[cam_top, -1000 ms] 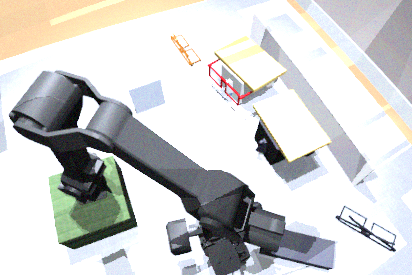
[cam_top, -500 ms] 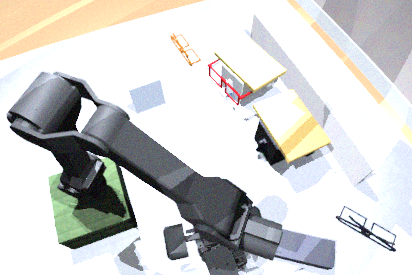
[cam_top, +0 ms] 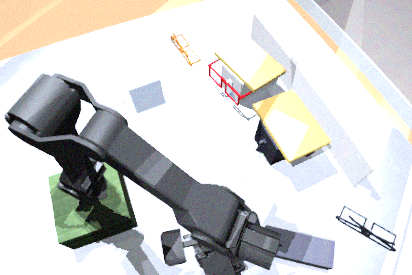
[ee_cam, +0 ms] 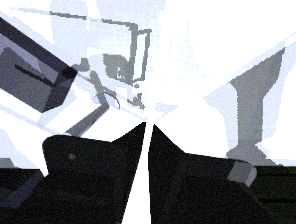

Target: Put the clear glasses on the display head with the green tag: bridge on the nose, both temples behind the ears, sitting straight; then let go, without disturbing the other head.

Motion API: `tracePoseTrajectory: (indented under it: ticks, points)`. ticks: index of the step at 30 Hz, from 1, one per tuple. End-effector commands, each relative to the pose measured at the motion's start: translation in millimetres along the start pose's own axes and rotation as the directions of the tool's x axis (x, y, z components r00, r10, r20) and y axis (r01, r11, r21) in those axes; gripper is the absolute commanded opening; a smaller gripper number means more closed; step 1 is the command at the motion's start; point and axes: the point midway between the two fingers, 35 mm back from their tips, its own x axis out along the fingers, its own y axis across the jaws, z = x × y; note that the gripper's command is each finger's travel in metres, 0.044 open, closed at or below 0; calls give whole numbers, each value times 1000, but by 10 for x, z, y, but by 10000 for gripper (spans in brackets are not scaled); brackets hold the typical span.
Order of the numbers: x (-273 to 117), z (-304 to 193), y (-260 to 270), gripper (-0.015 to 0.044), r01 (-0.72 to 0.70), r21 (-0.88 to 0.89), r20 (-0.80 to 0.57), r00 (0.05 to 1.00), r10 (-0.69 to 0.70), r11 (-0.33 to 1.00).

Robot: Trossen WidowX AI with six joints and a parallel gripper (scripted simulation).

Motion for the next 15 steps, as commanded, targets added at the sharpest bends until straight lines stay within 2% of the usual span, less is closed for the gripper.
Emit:
tracePoseTrajectory:
  ticks: [1, 15]
  points:
    - [-2, 37, -17, 0, -1, 2, 1, 1000, 1, 1000]
    - [-3, 135, -53, 0, 0, 2, 2, 1000, 0, 1000]
